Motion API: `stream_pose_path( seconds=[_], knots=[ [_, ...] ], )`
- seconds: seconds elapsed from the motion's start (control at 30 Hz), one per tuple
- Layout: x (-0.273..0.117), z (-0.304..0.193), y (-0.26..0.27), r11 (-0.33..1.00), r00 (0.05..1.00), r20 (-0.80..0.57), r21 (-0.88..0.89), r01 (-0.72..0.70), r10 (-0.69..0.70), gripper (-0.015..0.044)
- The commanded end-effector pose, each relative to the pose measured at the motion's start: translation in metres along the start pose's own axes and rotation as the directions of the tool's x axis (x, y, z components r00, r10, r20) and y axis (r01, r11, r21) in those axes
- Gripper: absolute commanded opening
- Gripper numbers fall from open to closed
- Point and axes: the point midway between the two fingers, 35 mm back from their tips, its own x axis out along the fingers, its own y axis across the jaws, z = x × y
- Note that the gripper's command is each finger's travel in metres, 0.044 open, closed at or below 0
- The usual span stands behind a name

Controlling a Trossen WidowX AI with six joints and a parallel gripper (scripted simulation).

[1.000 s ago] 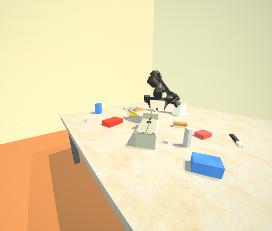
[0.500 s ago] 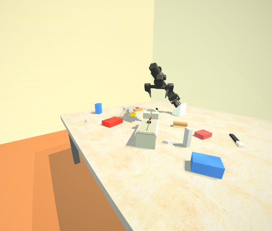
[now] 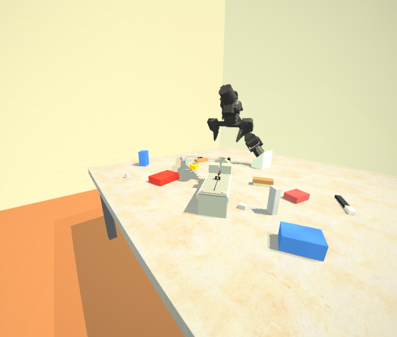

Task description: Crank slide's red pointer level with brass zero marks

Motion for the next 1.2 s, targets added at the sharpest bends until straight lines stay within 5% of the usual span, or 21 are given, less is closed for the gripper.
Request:
stream_pose_path(
  seconds=[0.0,0.4,0.77,1.17],
  knots=[
    [0.012,0.018,0.001,0.996,0.998,0.001,0.063,0.069,-0.069,0.0440],
    [0.050,0.053,0.011,0.943,0.968,-0.012,0.224,0.247,-0.251,0.0440],
    [0.090,0.018,0.010,0.941,0.967,-0.012,0.226,0.251,-0.255,0.0440],
    [0.090,0.018,0.010,0.941,0.967,-0.012,0.226,0.251,-0.255,0.0440]
  ],
)
